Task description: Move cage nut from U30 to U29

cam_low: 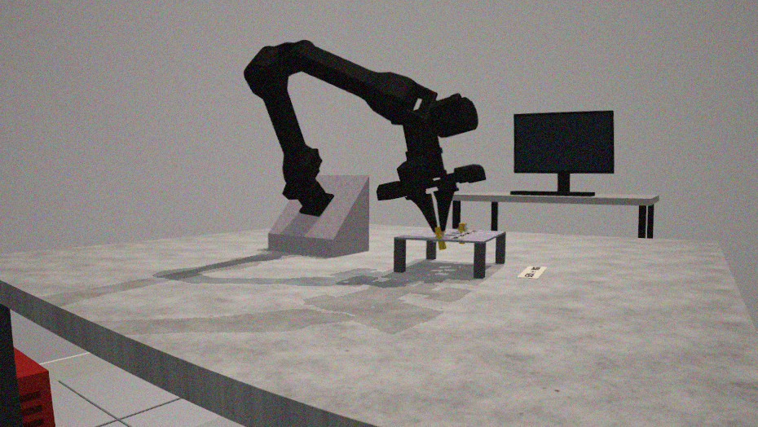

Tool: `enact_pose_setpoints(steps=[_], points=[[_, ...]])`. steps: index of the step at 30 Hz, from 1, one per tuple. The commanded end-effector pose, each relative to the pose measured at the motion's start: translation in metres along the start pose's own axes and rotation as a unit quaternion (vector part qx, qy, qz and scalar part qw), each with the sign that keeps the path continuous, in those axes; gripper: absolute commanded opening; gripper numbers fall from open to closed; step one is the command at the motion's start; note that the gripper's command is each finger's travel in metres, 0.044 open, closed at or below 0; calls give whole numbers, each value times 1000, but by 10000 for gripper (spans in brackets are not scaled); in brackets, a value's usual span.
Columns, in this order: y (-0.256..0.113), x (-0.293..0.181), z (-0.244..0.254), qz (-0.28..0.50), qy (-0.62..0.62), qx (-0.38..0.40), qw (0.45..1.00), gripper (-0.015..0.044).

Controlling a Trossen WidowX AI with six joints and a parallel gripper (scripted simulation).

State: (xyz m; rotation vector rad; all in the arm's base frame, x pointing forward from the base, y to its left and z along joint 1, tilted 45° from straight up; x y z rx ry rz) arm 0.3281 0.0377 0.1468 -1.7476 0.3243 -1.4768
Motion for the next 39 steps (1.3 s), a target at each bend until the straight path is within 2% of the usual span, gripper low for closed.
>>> enact_pose_setpoints(steps=[1,39], points=[[1,-1,-2,3,-3,3,1000,29],[0,-1,-8,1,-3,28,1000,29]])
Point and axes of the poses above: the point midway between the two fingers, 35 mm back from their tips, its own y axis out along the fingers, its own z axis across the jaws, x = y × z, the point moved 10 cm from there along -y, back along the fingers, and after that the axes turned 5 degrees about -y, right-handed, at the moved point
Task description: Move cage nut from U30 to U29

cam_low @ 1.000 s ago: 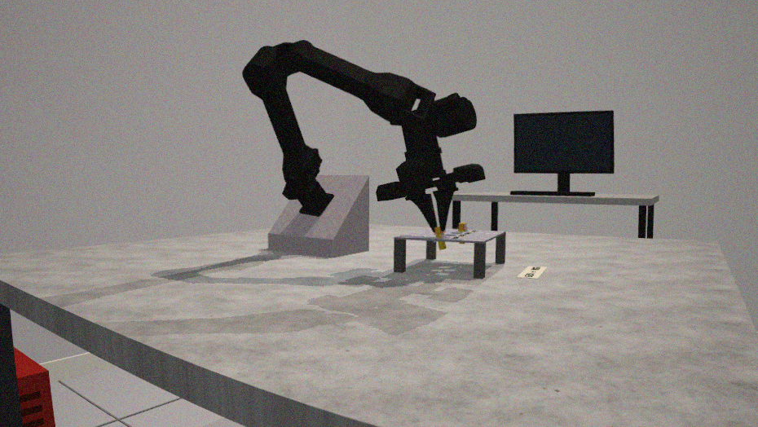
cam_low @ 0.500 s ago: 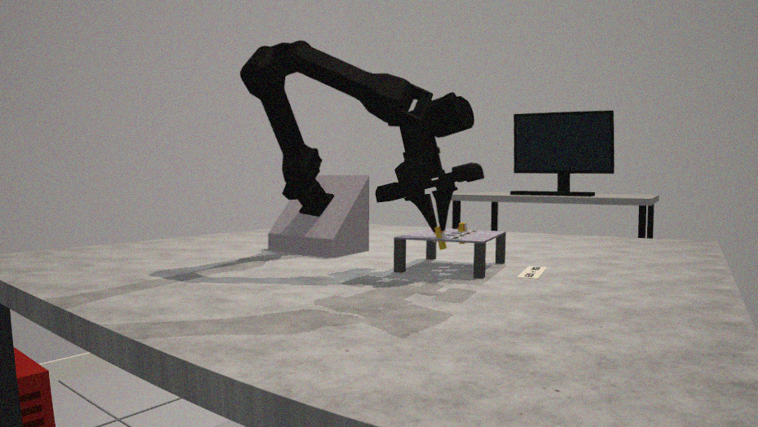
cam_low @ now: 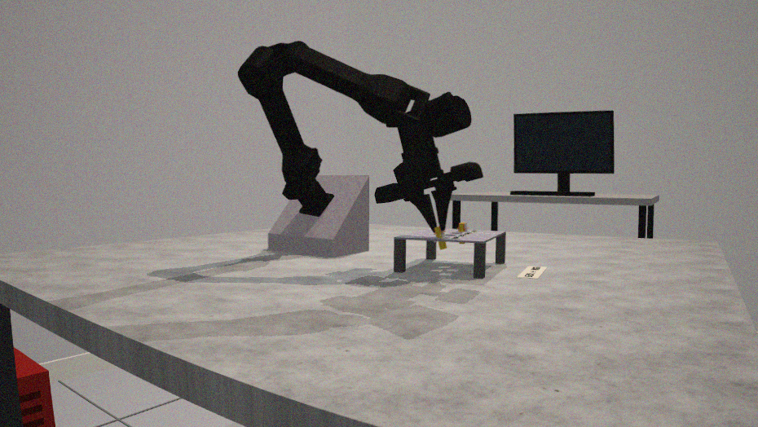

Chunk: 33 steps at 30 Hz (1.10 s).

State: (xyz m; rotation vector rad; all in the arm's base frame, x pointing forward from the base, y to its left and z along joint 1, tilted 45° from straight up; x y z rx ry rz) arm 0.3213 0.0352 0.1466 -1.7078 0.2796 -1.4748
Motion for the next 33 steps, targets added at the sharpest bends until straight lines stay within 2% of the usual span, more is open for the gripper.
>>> enact_pose_setpoints(steps=[1,33], points=[[1,-1,-1,3,-3,2,1000,29],[1,-1,-8,1,-3,25,1000,29]])
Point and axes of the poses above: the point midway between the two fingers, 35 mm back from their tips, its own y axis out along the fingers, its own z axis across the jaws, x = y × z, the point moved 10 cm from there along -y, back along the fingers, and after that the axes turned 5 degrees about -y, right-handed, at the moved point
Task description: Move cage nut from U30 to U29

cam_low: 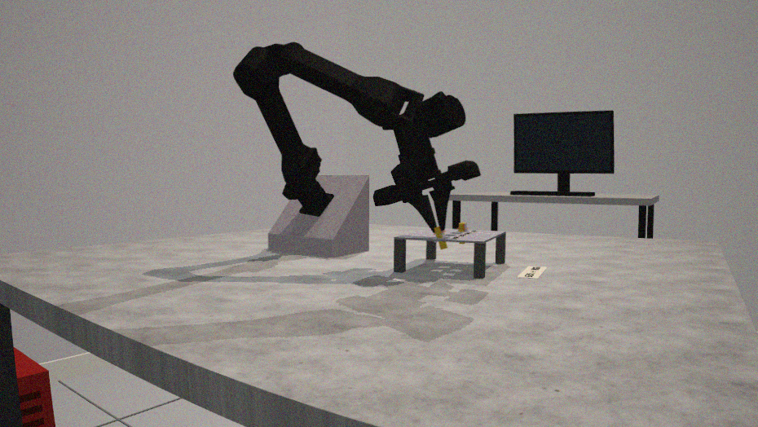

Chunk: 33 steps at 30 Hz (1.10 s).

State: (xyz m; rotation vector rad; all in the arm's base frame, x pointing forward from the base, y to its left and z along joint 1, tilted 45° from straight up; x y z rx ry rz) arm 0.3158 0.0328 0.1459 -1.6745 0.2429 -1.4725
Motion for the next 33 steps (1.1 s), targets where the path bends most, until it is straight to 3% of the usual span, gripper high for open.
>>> enact_pose_setpoints(steps=[1,33], points=[[0,-1,-2,2,-3,4,1000,29],[0,-1,-8,1,-3,25,1000,29]])
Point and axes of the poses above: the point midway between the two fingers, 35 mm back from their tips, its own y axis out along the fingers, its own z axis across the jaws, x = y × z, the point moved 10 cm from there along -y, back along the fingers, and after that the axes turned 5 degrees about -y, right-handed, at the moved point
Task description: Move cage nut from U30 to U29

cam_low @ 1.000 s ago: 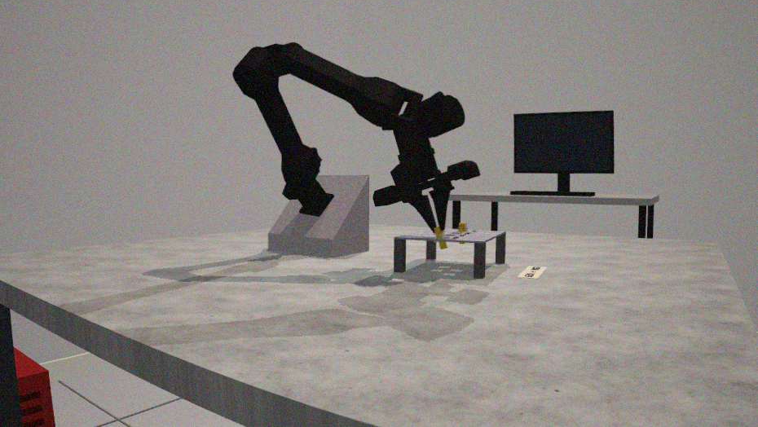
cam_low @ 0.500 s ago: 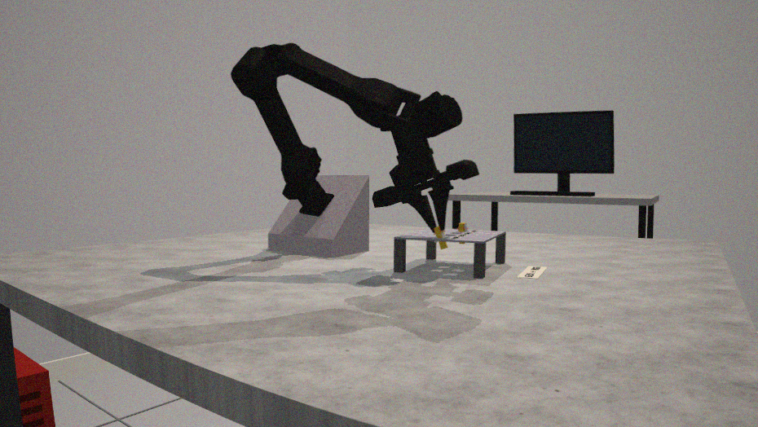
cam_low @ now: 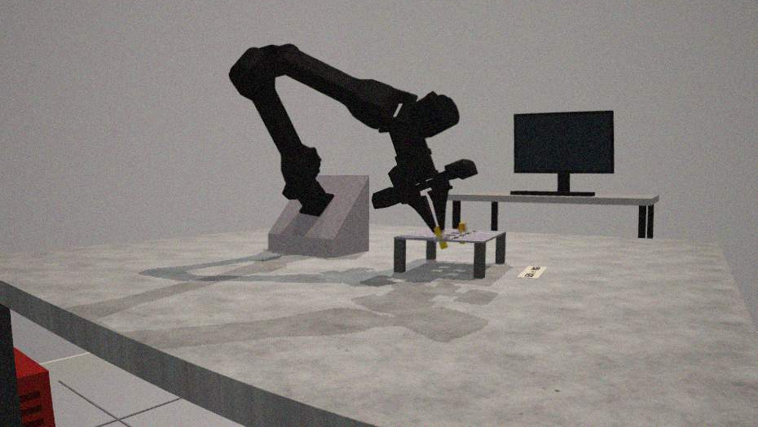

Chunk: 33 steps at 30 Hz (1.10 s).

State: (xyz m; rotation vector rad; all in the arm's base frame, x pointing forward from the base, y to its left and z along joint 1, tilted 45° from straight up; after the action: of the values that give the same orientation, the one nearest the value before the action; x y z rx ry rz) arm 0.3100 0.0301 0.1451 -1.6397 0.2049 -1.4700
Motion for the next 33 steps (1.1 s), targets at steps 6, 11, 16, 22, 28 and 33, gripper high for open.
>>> enact_pose_setpoints(steps=[6,11,16,22,28,33], points=[[0,-1,-2,2,-3,5,1000,29],[0,-1,-3,2,-3,8,1000,29],[0,-1,-4,2,-3,12,1000,29],[0,-1,-5,2,-3,15,1000,29],[0,-1,-6,1,-3,19,1000,29],[0,-1,-7,1,-3,24,1000,29]])
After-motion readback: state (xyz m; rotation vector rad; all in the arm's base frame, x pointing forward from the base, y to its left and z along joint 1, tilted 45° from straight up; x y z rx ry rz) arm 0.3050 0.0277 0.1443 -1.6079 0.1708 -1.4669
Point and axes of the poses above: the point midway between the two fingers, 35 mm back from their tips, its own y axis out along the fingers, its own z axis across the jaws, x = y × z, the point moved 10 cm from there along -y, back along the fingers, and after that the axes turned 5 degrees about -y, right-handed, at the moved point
